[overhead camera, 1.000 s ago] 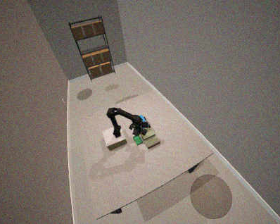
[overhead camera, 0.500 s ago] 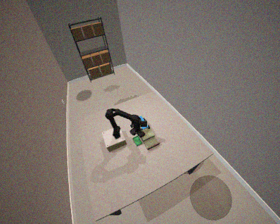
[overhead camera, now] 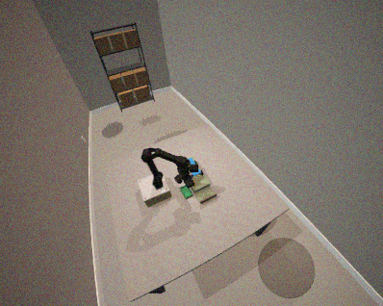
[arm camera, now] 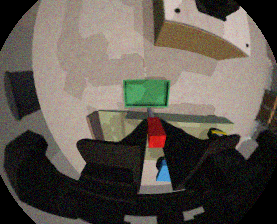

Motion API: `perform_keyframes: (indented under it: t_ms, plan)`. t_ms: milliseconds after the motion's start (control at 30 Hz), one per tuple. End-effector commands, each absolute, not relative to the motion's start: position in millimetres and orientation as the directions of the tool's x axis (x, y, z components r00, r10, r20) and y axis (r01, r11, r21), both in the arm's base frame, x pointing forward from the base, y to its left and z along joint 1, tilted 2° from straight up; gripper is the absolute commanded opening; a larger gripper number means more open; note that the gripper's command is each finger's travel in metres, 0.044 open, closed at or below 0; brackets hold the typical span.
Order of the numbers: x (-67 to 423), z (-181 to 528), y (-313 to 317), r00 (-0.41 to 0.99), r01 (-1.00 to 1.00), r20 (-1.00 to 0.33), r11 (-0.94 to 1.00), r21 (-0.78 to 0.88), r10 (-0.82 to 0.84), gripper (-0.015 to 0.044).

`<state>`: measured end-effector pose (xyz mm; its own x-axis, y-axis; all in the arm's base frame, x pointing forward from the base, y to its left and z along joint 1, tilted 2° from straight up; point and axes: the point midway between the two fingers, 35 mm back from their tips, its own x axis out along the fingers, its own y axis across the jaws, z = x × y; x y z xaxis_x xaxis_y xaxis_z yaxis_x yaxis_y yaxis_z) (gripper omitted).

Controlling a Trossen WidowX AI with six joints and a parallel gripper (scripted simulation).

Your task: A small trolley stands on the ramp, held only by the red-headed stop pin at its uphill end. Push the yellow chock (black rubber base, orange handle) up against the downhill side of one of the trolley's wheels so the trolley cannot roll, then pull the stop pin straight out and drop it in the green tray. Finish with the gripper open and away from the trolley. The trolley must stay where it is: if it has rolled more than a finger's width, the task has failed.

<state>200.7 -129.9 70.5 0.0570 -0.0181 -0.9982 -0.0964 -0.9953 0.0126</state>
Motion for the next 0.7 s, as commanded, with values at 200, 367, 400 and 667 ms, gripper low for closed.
perform_keyframes:
  t_ms: [200, 367, 400, 667]
  plan:
    - [182, 55, -128, 0.054, -0.098, -0.998, -0.995, 0.018, -0.024, 0.0000]
    - [183, 49, -129, 0.047, -0.099, -0.996, -0.993, 0.067, -0.072, 0.0000]
    - [183, 46, -130, 0.045, -0.099, -0.995, -0.991, 0.089, -0.094, 0.0000]
    - [185, 20, -142, 0.040, -0.105, -0.981, -0.977, 0.187, -0.192, 0.0000]
